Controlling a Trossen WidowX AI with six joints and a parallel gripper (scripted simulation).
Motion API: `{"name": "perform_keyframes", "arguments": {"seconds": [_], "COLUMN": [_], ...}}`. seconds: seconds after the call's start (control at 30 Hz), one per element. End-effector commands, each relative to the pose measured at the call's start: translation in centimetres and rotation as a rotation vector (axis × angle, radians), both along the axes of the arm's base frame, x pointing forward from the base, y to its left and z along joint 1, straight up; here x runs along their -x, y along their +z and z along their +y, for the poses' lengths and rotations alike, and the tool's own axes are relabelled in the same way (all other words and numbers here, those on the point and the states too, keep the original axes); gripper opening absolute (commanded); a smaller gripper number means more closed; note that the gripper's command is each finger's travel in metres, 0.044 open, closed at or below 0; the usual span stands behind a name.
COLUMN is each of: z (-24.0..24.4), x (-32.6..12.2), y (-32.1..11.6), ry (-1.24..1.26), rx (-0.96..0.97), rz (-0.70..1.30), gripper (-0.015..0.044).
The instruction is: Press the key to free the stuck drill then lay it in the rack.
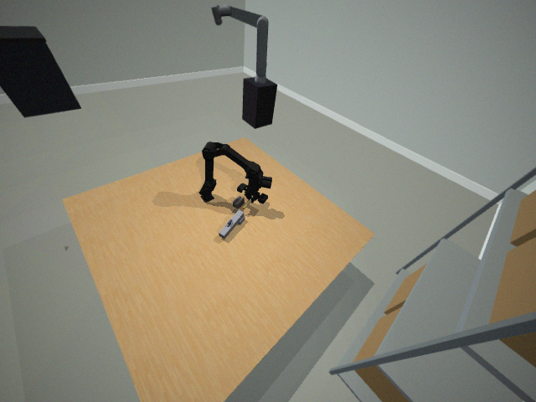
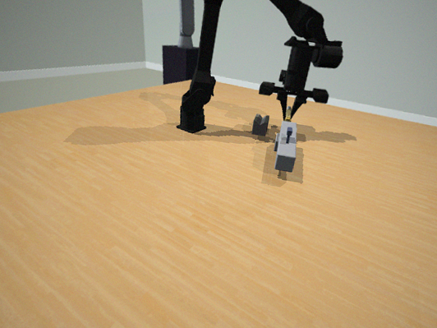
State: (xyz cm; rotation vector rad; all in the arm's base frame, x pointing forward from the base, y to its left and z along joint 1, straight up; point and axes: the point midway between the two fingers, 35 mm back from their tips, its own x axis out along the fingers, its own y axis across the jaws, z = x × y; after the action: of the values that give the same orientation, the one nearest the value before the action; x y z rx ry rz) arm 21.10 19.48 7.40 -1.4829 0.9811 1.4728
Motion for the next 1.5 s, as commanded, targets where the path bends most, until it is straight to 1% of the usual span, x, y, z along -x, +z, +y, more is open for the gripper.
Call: {"name": "perform_keyframes", "arguments": {"seconds": [0.0, 1.47], "z": [0.0, -0.4], "x": [0.0, 0.3], "y": [0.3, 2.1], "ry": [-0.003, -0.003], "rx": [-0.004, -0.003], "rz": [-0.003, -0.002], "gripper": [0.0, 0.0]}}
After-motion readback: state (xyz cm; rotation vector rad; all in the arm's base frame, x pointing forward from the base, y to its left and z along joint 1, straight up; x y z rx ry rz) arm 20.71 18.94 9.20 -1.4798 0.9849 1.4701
